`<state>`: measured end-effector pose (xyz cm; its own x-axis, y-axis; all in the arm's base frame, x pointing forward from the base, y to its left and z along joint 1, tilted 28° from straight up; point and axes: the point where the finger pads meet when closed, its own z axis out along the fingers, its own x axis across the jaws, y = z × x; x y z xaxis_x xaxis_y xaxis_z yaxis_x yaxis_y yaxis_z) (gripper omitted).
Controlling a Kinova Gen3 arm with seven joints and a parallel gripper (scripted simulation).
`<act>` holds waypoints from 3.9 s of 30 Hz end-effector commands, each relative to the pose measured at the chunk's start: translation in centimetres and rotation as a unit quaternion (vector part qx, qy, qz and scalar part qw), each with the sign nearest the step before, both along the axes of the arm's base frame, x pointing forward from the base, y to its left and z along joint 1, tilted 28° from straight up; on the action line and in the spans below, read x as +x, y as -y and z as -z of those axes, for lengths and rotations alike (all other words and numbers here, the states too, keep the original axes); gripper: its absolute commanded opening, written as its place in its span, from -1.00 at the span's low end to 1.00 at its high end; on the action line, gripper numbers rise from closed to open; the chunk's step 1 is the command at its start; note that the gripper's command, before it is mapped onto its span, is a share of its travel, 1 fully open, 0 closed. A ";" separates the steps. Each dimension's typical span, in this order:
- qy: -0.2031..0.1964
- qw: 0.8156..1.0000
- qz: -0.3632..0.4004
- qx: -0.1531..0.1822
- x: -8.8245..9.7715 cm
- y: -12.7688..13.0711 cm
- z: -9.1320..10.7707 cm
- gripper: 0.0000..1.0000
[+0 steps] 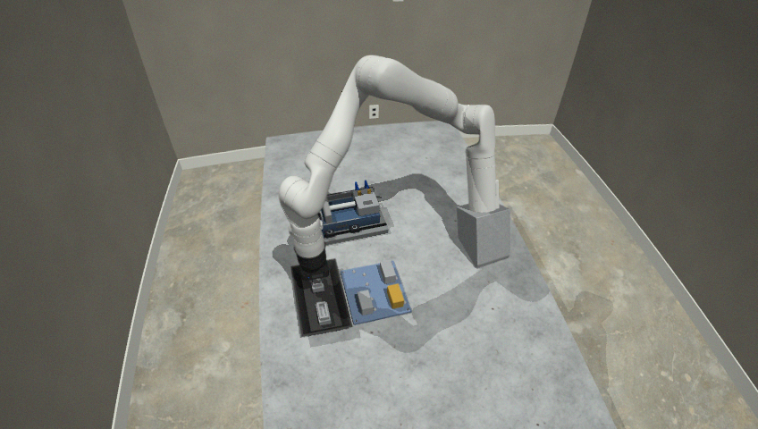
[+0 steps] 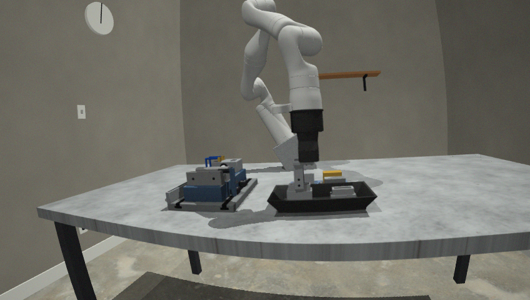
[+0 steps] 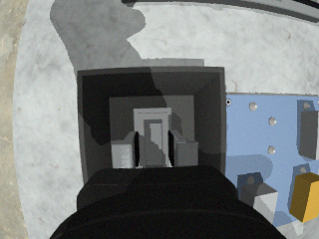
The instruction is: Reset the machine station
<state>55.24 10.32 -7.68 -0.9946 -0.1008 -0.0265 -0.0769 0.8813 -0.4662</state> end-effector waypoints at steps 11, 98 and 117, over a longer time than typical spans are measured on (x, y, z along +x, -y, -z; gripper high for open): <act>0.001 1.000 -0.001 0.001 0.1 -0.1 -0.1 -1.00; 0.001 1.000 -0.001 0.001 0.2 0.5 1.1 1.00; 0.001 1.000 -0.001 0.001 0.2 0.5 1.1 1.00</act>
